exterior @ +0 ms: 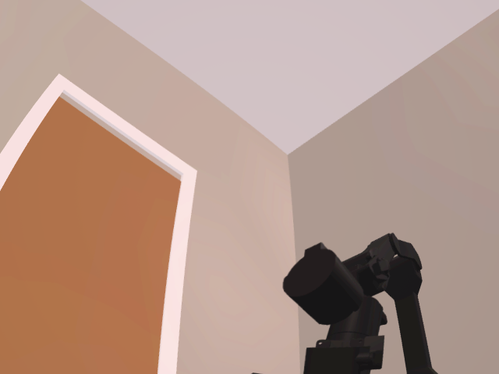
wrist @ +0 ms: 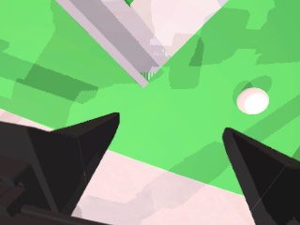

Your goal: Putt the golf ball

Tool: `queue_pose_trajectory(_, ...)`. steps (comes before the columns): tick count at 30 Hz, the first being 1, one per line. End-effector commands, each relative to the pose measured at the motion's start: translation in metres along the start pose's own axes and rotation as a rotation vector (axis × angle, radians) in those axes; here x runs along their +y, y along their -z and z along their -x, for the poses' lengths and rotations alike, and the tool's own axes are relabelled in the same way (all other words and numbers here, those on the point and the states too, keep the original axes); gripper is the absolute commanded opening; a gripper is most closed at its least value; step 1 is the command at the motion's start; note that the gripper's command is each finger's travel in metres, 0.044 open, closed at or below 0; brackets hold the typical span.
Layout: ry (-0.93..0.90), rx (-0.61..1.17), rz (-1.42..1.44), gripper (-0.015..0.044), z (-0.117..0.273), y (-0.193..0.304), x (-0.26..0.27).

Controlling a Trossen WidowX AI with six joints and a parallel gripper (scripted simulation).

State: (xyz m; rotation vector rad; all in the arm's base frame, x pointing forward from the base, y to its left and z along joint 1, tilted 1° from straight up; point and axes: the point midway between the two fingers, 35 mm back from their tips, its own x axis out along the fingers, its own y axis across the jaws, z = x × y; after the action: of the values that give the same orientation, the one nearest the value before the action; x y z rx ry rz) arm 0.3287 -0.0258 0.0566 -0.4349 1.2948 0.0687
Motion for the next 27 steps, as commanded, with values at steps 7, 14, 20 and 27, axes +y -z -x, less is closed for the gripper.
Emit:
queue_pose_trajectory(7,-0.421,-0.174,0.977,0.0440,0.044,0.008,0.143)
queue_pose_trajectory(14,-0.518,-0.249,1.202,0.0440,0.060,0.021,0.172)
queue_pose_trajectory(20,-0.518,-0.249,1.202,0.0440,0.060,0.021,0.172)
queue_pose_trajectory(27,-0.518,-0.249,1.202,0.0440,0.040,0.025,0.179)
